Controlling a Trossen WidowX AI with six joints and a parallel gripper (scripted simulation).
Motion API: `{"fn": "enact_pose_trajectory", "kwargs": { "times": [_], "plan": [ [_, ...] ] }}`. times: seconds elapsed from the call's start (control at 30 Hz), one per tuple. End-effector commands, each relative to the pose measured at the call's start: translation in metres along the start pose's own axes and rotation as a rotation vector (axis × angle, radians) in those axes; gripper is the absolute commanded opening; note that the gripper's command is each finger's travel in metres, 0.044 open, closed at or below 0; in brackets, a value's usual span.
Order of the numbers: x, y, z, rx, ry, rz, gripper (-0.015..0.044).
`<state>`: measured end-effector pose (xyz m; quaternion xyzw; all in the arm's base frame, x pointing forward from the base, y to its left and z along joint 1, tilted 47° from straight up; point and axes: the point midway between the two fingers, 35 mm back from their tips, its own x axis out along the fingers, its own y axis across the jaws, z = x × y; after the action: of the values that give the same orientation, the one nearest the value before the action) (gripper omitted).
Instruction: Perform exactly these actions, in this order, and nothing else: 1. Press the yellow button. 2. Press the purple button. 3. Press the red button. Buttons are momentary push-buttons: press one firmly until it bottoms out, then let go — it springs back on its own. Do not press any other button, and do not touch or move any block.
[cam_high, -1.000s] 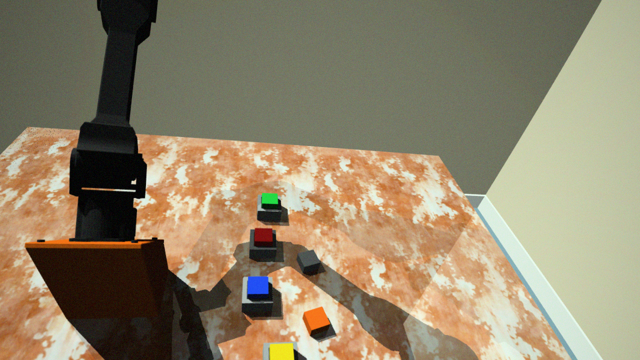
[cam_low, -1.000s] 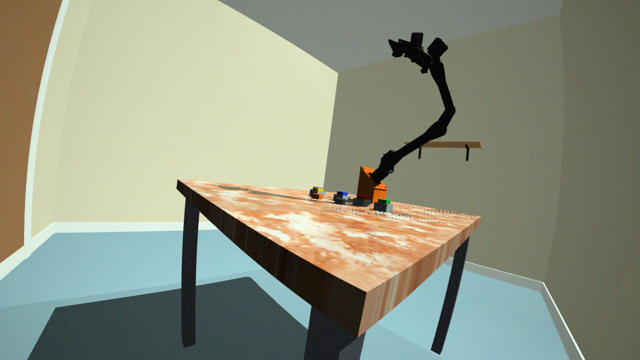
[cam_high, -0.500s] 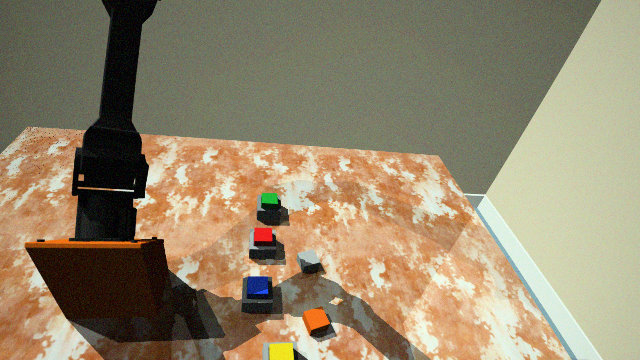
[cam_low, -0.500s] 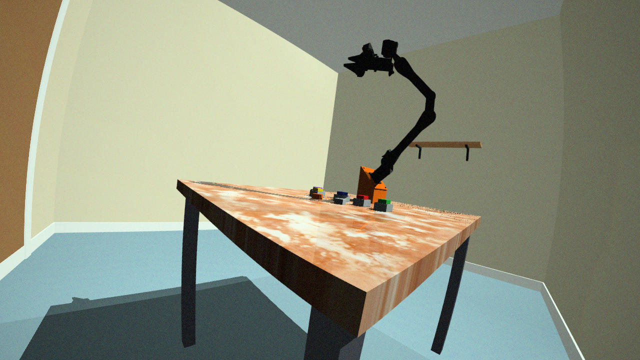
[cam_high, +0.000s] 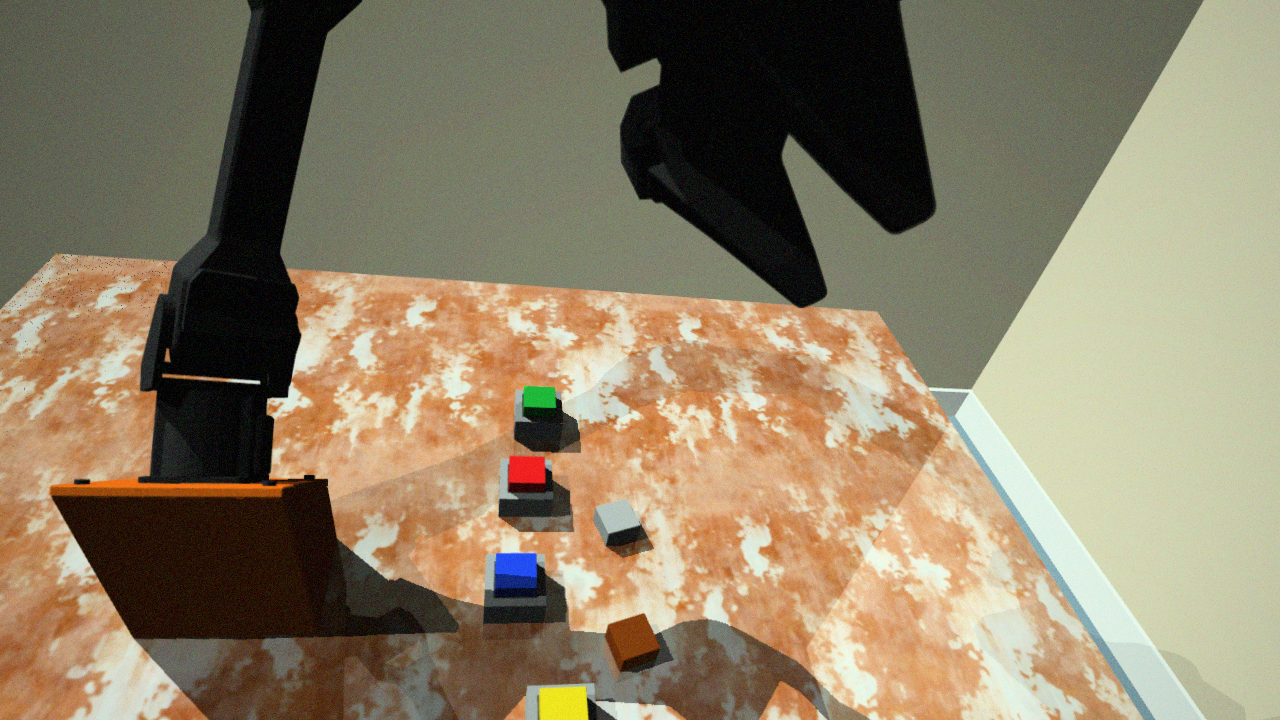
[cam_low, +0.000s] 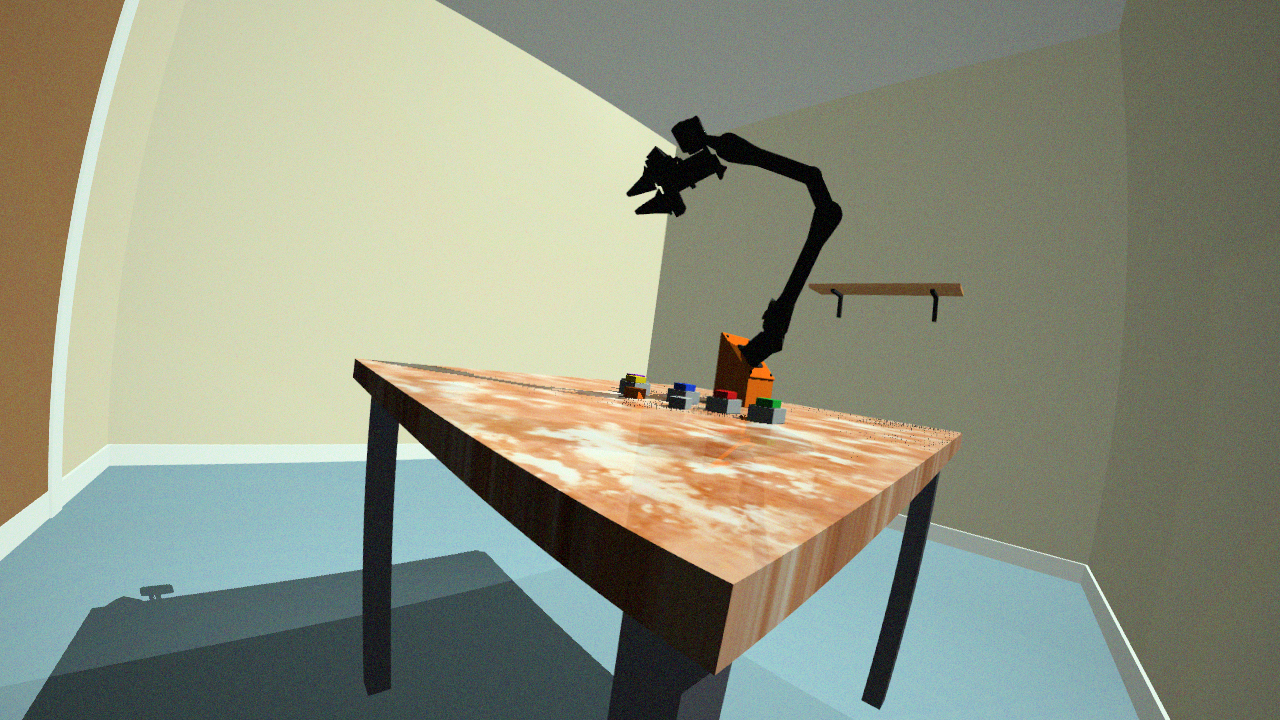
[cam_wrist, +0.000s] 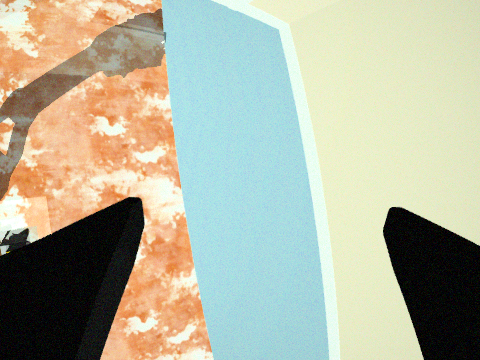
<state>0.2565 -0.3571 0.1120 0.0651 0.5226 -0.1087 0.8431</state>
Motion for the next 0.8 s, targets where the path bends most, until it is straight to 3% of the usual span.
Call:
{"fn": "enact_pose_trajectory", "kwargs": {
  "times": [0.0,0.23,0.47,0.77],
  "plan": [
    [0.051,0.047,-0.028,-0.018,0.116,0.205,0.0400],
    [0.103,0.124,-0.076,-0.029,0.294,0.505,0.0400],
    [0.126,0.207,-0.136,-0.004,0.503,0.818,0.0400],
    [0.127,0.211,-0.139,-0.001,0.513,0.832,0.0400]
  ]
}}
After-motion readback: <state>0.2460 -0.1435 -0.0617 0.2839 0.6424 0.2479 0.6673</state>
